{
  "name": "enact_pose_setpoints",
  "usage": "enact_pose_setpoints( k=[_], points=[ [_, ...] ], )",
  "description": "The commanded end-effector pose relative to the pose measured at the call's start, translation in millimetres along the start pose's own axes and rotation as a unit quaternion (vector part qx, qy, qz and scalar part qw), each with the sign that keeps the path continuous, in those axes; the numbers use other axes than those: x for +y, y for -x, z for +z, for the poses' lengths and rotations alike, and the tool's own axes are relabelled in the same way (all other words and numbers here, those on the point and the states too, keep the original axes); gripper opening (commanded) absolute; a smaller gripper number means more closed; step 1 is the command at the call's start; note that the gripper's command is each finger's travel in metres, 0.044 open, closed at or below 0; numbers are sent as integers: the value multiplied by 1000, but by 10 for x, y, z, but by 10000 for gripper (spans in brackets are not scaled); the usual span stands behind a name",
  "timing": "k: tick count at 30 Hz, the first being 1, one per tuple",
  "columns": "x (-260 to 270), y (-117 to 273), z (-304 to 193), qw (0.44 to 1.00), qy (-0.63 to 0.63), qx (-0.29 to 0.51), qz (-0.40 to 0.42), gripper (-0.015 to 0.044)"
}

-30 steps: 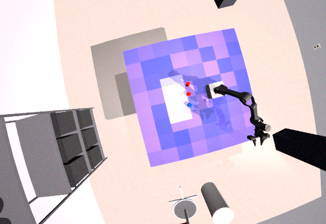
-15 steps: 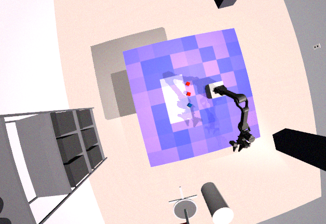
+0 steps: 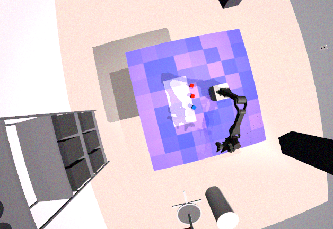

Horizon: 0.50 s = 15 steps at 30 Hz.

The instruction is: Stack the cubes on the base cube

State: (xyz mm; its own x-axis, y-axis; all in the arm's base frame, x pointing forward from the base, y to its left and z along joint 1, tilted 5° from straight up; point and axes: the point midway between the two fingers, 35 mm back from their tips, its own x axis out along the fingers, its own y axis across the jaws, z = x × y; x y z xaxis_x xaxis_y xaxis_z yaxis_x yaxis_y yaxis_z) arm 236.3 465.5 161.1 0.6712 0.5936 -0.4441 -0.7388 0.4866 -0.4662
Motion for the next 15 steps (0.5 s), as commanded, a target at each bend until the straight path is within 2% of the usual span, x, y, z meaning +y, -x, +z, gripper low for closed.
enact_pose_setpoints(
  k=[1, 15],
  points=[
    [-391, -99, -317, 998, 24, 47, -15, 265],
    [-1605, -84, -1364, 978, 64, 195, -44, 265]
  ],
)
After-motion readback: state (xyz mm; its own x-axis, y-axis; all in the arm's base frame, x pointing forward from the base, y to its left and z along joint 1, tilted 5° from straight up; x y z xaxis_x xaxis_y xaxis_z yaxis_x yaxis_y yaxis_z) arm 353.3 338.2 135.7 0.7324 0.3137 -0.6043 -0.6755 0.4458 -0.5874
